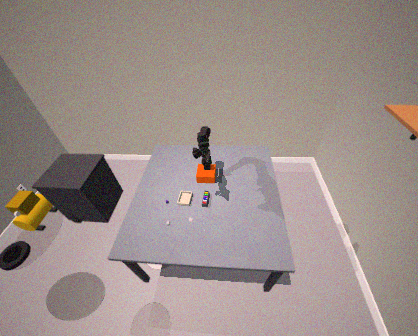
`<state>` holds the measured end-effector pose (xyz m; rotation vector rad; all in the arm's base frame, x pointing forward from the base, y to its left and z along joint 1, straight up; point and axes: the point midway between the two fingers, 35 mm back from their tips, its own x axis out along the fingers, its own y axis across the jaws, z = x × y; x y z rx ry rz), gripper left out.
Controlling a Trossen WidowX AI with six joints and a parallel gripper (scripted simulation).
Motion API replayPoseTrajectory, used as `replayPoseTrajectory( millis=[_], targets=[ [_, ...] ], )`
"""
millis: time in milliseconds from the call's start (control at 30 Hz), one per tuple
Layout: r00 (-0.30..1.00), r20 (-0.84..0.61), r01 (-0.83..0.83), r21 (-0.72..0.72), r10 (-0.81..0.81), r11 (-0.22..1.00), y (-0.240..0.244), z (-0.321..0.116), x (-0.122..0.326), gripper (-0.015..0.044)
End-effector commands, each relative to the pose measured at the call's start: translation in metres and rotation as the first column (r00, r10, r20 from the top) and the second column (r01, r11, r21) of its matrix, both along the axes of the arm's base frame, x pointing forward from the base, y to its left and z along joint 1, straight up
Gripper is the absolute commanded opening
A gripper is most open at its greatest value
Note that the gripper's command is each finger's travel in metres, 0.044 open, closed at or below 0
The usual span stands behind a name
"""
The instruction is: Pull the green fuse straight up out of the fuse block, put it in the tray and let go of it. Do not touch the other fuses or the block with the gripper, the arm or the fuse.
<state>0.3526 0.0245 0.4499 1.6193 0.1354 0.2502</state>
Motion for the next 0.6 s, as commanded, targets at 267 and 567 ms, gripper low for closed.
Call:
replayPoseTrajectory(
  millis=[267, 567],
  targets=[
    [0.875, -0.478, 0.1, 0.006, -0.085, 0.995, -0.012, -0.148, 0.04, 0.0074],
    [0.512, -0.845, 0.151, -0.091, -0.157, 0.984, -0.026, -0.298, 0.02, 0.0074]
  ],
)
